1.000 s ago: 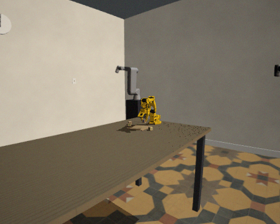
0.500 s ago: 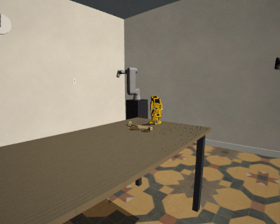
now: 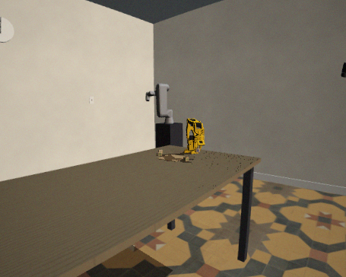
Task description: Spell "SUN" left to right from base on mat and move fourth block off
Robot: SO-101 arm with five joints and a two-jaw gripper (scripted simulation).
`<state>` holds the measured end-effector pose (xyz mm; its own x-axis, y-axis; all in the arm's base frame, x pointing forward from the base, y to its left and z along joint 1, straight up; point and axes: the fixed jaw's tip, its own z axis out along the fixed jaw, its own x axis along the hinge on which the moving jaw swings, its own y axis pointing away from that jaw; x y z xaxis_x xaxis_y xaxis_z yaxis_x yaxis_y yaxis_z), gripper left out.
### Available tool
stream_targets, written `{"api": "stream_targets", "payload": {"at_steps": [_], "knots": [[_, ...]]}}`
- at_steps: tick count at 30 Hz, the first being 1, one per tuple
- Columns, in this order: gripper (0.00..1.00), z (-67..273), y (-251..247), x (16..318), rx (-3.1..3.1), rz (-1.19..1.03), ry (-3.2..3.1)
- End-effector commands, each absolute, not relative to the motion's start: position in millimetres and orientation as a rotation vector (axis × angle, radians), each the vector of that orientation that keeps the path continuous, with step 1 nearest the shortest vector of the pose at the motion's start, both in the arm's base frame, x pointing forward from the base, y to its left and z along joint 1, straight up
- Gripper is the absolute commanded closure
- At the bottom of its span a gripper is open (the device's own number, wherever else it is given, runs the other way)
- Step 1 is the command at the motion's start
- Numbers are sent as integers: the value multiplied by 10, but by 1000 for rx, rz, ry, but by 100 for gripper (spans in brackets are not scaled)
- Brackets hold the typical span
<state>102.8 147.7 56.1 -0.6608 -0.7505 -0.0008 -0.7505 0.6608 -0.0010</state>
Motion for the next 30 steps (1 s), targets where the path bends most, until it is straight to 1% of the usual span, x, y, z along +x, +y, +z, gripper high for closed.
{"api": "stream_targets", "payload": {"at_steps": [1,30], "knots": [[100,666,1543,1058,-1271,56,2799],[100,646,1550,1042,-1273,54,2804]]}}
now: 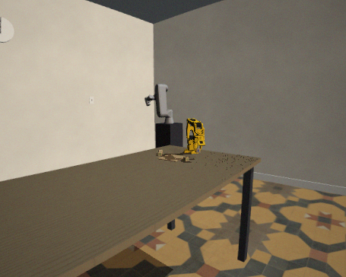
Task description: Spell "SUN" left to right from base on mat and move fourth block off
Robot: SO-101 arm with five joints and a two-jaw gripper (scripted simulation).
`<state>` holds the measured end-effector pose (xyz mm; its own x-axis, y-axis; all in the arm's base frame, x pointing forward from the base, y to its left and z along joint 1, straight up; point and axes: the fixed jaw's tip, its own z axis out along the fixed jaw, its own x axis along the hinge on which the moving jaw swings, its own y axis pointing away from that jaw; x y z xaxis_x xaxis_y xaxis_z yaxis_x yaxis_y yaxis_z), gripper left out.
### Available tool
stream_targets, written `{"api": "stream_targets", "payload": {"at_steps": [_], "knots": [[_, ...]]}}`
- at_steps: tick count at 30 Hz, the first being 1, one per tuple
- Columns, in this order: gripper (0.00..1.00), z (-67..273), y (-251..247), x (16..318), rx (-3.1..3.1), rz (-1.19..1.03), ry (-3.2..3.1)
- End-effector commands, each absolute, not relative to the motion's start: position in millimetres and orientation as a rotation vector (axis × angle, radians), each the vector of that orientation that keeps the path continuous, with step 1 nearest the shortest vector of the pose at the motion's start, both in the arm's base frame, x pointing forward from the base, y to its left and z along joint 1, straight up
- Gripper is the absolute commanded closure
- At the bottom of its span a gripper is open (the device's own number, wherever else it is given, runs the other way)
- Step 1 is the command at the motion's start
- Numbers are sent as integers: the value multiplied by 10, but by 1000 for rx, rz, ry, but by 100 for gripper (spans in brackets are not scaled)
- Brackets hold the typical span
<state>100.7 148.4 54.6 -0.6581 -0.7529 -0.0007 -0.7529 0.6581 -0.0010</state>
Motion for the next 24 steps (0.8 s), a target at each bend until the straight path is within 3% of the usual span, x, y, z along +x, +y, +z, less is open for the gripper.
{"api": "stream_targets", "payload": {"at_steps": [1,24], "knots": [[100,646,1550,1042,-1273,54,2804],[100,573,1554,1045,-1273,54,2804]]}}
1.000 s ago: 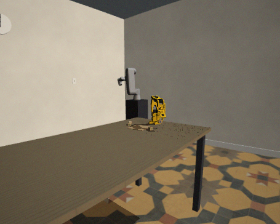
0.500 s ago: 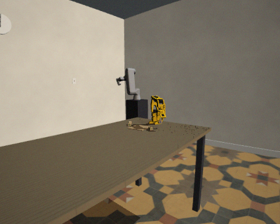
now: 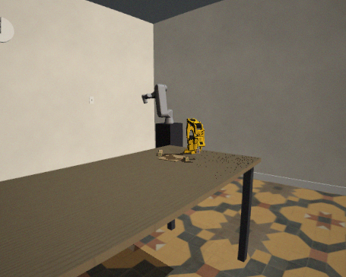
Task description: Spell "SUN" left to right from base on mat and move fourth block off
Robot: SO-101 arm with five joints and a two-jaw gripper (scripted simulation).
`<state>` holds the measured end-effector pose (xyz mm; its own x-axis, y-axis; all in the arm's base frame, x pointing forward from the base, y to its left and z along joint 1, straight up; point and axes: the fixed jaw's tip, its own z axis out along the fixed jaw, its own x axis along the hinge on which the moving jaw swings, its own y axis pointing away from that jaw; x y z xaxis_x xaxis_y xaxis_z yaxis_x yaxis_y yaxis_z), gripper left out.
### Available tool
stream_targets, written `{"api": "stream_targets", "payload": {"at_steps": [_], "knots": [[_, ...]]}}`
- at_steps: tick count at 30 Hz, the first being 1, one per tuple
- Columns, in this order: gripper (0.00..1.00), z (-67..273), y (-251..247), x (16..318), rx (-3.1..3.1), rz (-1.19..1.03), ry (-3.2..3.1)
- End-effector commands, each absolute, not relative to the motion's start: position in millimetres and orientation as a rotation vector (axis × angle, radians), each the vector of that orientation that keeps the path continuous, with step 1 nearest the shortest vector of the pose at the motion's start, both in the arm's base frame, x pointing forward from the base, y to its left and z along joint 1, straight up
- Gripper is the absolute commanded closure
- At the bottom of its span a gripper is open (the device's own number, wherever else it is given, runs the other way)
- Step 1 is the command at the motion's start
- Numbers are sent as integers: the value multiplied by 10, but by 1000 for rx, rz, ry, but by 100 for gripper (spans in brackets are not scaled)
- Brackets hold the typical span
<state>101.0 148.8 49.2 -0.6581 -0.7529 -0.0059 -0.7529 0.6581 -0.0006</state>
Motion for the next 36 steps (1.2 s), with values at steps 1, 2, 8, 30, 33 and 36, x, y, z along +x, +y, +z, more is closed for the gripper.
{"api": "stream_targets", "payload": {"at_steps": [1,2,8,30,33,36], "knots": [[100,567,1554,1046,-1273,54,2804],[100,559,1555,1046,-1273,54,2804],[100,527,1556,1047,-1273,54,2804],[100,465,1559,1049,-1273,54,2804],[100,458,1560,1050,-1273,54,2804],[100,439,1561,1051,-1273,54,2804]]}}
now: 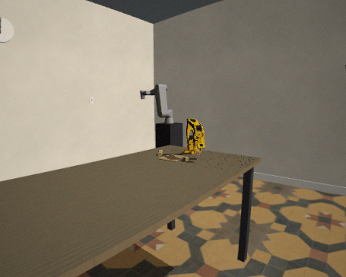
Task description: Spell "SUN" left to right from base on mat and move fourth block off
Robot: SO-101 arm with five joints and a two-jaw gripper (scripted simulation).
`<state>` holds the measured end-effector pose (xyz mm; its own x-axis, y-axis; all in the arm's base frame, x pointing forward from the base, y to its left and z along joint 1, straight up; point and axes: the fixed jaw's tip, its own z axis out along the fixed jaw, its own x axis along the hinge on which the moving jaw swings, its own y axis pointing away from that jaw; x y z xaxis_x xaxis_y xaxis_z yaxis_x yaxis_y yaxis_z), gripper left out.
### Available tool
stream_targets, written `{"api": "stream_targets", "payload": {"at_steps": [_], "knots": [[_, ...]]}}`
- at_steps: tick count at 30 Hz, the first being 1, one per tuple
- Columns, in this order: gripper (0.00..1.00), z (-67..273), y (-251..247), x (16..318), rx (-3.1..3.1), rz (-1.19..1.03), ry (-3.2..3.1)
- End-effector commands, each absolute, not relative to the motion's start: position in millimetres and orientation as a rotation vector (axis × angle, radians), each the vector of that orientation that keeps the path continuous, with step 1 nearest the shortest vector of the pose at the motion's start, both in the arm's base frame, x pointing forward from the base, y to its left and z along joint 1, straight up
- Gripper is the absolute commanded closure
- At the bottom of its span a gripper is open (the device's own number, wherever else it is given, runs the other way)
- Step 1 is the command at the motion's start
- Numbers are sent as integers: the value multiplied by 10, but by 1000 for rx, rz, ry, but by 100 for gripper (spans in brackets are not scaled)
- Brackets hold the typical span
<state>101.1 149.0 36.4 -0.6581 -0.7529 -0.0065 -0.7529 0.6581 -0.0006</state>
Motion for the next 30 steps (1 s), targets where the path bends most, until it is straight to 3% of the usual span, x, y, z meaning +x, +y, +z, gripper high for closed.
{"api": "stream_targets", "payload": {"at_steps": [1,30], "knots": [[100,431,1561,1051,-1273,54,2804],[100,341,1566,1054,-1273,54,2804]]}}
